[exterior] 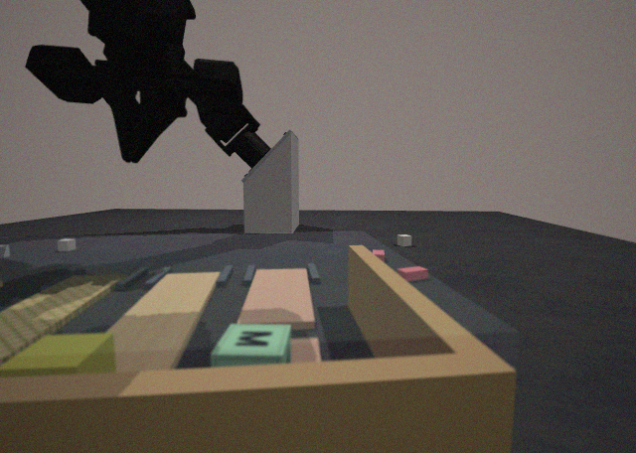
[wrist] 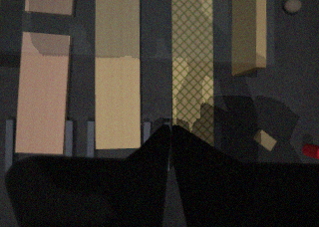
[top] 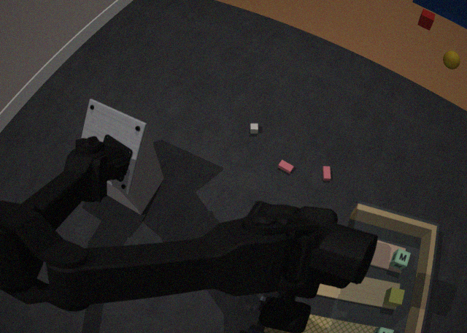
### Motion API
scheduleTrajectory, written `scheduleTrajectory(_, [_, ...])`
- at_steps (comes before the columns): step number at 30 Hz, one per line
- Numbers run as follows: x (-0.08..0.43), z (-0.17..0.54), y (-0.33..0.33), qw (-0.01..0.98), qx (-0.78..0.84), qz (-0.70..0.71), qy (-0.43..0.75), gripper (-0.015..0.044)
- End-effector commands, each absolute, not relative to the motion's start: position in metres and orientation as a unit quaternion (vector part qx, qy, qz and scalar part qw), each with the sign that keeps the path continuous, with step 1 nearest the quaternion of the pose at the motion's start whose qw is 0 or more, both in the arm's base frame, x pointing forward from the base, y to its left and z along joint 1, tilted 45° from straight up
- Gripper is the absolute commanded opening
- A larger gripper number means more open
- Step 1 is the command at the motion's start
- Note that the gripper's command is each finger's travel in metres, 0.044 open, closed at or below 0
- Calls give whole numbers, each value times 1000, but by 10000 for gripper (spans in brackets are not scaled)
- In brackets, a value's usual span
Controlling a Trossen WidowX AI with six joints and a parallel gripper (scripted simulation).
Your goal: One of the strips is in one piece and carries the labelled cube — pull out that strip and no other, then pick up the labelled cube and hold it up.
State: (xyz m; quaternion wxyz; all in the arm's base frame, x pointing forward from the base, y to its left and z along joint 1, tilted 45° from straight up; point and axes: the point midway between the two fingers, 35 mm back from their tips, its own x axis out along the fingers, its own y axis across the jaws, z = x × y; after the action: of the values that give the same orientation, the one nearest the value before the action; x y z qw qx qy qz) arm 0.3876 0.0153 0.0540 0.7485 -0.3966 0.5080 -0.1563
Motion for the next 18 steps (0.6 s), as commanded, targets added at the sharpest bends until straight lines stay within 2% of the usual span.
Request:
scheduleTrajectory(1, [397,55,-31,680,-371,-180,606,0])
scheduleTrajectory(5, [397,59,-52,647,-357,-188,647,0])
scheduleTrajectory(18, [401,55,-58,647,-357,-188,647,0])
